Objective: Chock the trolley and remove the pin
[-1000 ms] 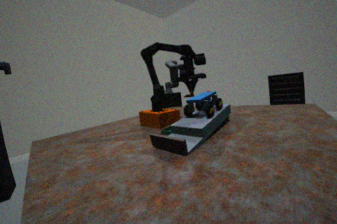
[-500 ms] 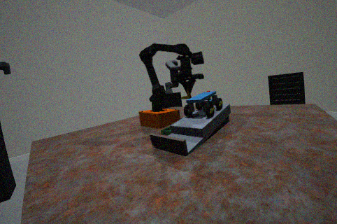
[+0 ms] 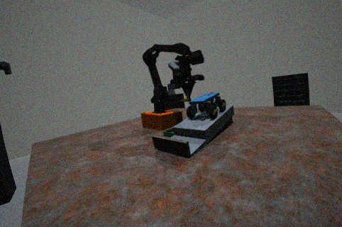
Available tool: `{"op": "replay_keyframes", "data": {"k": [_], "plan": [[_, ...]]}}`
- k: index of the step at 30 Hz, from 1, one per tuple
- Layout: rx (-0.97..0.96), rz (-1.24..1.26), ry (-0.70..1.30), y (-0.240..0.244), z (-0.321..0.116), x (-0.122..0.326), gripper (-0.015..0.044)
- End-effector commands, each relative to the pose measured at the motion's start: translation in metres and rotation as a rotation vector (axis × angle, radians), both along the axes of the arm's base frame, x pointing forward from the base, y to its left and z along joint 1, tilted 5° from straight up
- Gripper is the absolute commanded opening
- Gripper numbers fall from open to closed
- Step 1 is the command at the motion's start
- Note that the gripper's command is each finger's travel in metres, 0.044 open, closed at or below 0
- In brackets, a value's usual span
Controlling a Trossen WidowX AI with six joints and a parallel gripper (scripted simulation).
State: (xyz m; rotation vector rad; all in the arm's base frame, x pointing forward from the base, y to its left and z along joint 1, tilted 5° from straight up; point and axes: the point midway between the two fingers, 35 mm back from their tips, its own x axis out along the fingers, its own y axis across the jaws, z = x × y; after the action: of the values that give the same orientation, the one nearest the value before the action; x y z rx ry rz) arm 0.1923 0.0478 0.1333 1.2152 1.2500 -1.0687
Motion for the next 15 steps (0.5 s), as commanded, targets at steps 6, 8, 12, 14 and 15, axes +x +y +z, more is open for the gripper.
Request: {"op": "replay_keyframes", "data": {"k": [6, 8, 12, 14, 15], "plan": [[0.001, 0.002, -0.001, -0.026, -0.003, 0.008, 0.0], [0.0, 0.002, -0.001, -0.032, -0.003, 0.01, 0.0], [-0.001, 0.002, -0.001, -0.045, -0.004, 0.013, 0.0], [-0.002, 0.002, -0.001, -0.051, -0.005, 0.015, 0.0], [-0.002, 0.002, -0.001, -0.054, -0.005, 0.016, 0.0]]}}
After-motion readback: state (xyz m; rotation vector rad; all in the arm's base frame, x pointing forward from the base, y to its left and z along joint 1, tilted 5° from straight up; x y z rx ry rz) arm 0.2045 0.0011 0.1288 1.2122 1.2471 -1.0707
